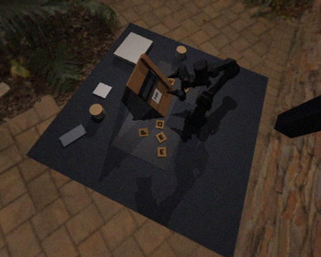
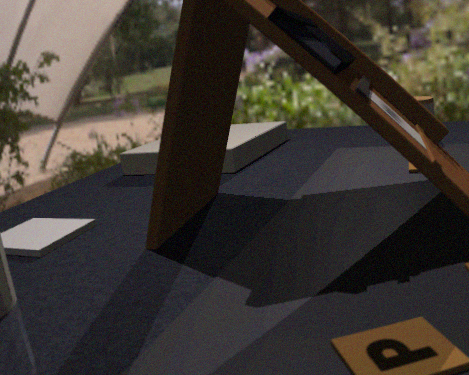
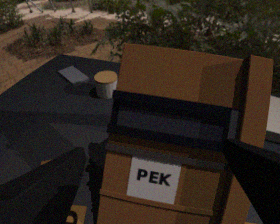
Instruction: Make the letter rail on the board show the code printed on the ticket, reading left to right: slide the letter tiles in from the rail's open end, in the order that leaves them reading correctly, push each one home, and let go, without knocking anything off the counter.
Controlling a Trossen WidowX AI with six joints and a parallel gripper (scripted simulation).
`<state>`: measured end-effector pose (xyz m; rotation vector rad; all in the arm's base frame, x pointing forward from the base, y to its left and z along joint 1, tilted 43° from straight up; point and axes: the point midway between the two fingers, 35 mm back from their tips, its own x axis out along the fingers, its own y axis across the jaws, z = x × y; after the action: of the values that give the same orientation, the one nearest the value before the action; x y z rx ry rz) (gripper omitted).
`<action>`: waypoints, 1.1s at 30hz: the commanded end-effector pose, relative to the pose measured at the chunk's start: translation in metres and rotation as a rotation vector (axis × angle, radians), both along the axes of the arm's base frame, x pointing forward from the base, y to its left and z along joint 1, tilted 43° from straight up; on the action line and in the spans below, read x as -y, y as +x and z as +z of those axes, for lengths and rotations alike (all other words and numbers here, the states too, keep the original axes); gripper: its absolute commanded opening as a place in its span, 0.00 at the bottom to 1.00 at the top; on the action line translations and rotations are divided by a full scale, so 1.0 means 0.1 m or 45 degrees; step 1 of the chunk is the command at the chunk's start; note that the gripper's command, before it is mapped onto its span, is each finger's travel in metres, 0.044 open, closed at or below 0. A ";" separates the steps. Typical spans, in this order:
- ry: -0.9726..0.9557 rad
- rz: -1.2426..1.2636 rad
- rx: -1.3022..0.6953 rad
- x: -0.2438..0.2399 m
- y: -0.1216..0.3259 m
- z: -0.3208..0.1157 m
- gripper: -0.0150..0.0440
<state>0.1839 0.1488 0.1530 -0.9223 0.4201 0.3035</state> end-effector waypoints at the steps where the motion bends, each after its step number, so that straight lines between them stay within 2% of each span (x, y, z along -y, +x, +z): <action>1: -0.021 -0.369 -0.070 0.56 0.08 -0.48 1.00; 19: -0.035 -0.411 -0.081 0.63 0.08 -0.53 1.00; 33: -0.894 0.238 -0.446 0.09 0.39 0.39 1.00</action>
<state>0.2143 0.1268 0.1660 -1.3949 0.7587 0.3391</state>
